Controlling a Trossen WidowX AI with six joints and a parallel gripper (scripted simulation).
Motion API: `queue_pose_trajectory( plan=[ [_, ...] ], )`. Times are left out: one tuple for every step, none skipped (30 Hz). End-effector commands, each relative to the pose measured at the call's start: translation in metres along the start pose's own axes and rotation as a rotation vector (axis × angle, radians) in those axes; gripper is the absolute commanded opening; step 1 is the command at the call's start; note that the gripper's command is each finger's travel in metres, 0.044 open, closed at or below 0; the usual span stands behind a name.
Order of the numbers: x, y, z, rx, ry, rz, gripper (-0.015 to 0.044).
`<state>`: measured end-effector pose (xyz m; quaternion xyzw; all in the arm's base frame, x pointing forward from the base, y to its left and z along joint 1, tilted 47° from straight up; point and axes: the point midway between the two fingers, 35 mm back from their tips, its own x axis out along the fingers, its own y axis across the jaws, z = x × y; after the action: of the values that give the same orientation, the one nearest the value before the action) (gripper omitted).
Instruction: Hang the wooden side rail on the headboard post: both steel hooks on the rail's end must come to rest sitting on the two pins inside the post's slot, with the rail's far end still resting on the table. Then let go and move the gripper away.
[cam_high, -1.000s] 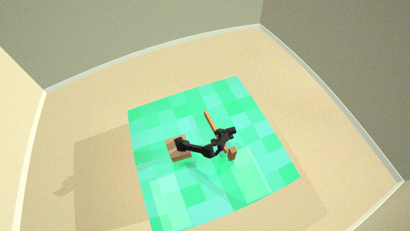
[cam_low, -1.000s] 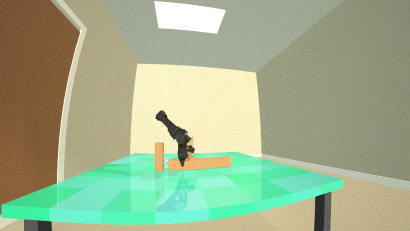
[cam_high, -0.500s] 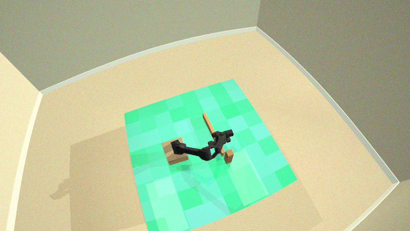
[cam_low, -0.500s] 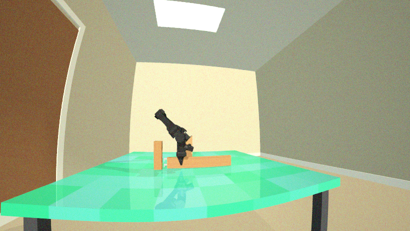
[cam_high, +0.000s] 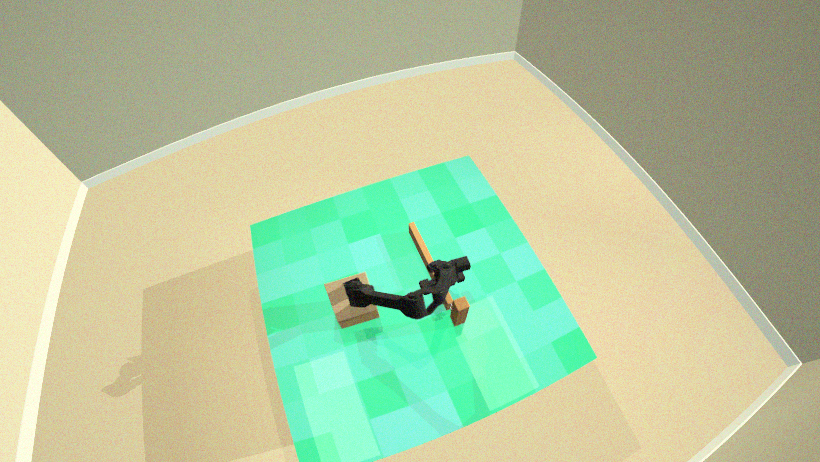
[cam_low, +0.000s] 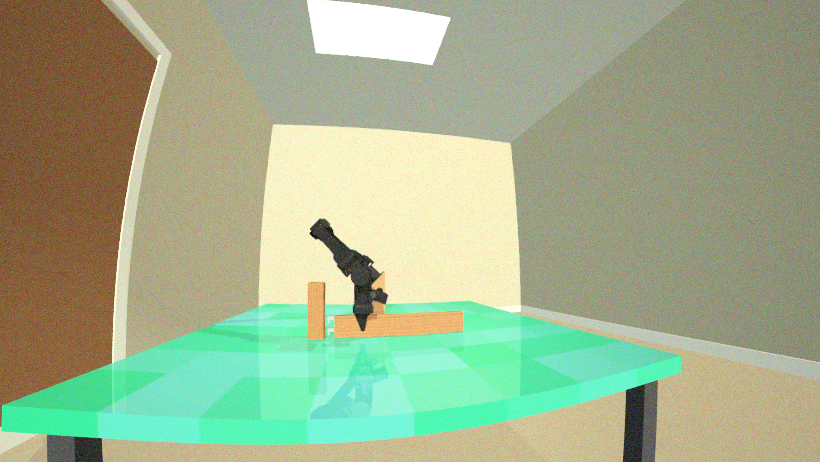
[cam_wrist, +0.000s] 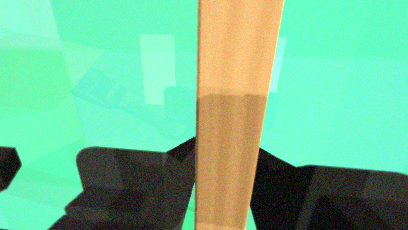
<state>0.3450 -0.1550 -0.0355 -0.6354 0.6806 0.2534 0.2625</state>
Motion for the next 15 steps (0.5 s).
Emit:
queue_pose_trajectory(
  plan=[
    [-0.0004,-0.0081,-0.0026,0.031,0.000,-0.014,0.0000],
    [-0.0004,-0.0085,-0.0026,0.031,0.000,-0.014,0.0000],
    [-0.0004,-0.0090,-0.0026,0.031,0.000,-0.014,0.0000],
    [-0.0004,-0.0094,-0.0026,0.031,0.000,-0.014,0.0000],
    [-0.0004,-0.0098,-0.0026,0.031,0.000,-0.014,0.0000],
    [-0.0004,-0.0103,-0.0026,0.031,0.000,-0.014,0.0000],
    [-0.0004,-0.0107,-0.0026,0.031,0.000,-0.014,0.0000],
    [-0.0005,-0.0111,-0.0026,0.031,0.000,-0.014,0.0000],
    [-0.0005,-0.0116,-0.0026,0.031,0.000,-0.014,0.0000],
    [-0.0005,-0.0120,-0.0026,0.031,0.000,-0.014,0.0000],
    [-0.0005,-0.0124,-0.0026,0.031,0.000,-0.014,0.0000],
    [-0.0005,-0.0129,-0.0026,0.031,0.000,-0.014,0.0000],
    [-0.0005,-0.0133,-0.0026,0.031,0.000,-0.014,0.0000],
    [-0.0005,-0.0137,-0.0026,0.031,0.000,-0.014,0.0000],
    [-0.0005,-0.0142,-0.0027,0.031,0.000,-0.014,0.0000]
  ],
)
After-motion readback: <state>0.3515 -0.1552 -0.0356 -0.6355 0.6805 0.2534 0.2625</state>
